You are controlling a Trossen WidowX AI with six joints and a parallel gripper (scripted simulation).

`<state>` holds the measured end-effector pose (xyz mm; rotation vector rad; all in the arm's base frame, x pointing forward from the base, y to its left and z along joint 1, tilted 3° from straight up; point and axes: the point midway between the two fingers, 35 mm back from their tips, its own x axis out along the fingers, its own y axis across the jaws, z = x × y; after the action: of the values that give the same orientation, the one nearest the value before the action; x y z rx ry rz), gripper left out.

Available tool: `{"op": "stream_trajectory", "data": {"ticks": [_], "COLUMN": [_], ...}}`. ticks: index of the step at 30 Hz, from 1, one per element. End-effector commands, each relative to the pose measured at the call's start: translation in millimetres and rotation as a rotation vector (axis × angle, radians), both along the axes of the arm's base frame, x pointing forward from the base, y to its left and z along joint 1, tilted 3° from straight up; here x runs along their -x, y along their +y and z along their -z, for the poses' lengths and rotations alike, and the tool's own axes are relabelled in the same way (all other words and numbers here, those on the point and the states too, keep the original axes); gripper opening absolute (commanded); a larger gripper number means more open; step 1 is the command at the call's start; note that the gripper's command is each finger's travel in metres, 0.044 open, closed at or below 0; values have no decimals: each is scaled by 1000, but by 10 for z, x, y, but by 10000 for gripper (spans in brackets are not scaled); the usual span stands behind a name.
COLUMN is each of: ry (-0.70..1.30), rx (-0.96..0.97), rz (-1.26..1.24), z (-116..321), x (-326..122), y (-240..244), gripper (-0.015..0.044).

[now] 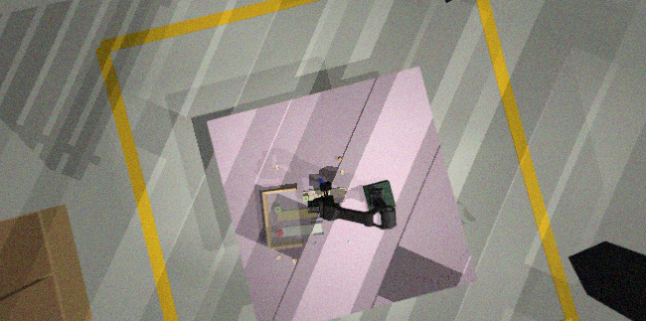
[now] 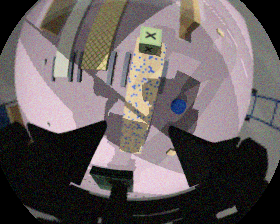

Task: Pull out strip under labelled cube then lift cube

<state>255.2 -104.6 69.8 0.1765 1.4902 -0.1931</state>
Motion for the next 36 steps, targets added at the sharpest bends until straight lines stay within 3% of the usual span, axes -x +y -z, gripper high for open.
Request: {"op": "stream_trajectory", "data": {"ticks": [1, 32, 36], "ry": [-2, -13, -13], "rx": [1, 3, 3], "rz": [2, 2, 2], "z": [-31, -281, -244], "x": [-143, -1209, -1216], "y": [-42, -345, -347], "gripper": [440, 440, 335]}}
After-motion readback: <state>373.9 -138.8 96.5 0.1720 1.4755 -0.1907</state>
